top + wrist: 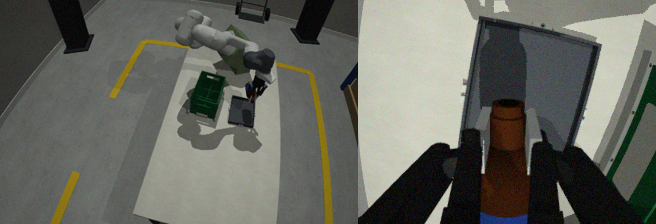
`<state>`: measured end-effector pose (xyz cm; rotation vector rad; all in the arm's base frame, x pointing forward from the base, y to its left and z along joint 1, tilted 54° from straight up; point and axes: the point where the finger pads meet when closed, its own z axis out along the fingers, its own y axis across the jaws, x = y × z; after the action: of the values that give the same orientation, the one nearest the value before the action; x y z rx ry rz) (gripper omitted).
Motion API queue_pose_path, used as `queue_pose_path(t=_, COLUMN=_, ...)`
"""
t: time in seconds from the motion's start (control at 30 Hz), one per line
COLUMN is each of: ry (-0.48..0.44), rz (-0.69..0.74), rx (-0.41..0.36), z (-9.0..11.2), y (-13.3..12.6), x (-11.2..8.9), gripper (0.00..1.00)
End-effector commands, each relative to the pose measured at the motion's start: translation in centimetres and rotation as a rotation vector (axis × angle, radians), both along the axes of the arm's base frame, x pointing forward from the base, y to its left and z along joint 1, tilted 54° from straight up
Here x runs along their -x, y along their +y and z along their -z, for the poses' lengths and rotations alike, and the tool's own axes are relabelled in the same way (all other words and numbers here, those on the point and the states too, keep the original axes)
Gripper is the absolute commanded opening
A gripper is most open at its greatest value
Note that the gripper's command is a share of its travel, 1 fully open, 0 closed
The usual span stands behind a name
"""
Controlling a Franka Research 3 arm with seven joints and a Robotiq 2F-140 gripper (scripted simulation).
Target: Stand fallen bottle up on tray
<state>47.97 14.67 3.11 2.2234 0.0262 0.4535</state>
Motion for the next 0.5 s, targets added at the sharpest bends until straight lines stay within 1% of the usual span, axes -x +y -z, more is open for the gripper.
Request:
queue_pose_path(t=0.0, ry=-0.007, rz=0.002, rx=-0.008, z=-0.02, y=0.27, x=0.04, gripper=0.0)
queue_pose_path(t=0.23, ry=-0.009, rz=0.003, rx=-0.009, z=-0.02, y=0.27, x=0.04, gripper=0.0)
queue_pose_path(t=0.47, ry=-0.031, rz=0.02, rx=-0.018, z=-0.02, y=0.27, x=0.04, gripper=0.0)
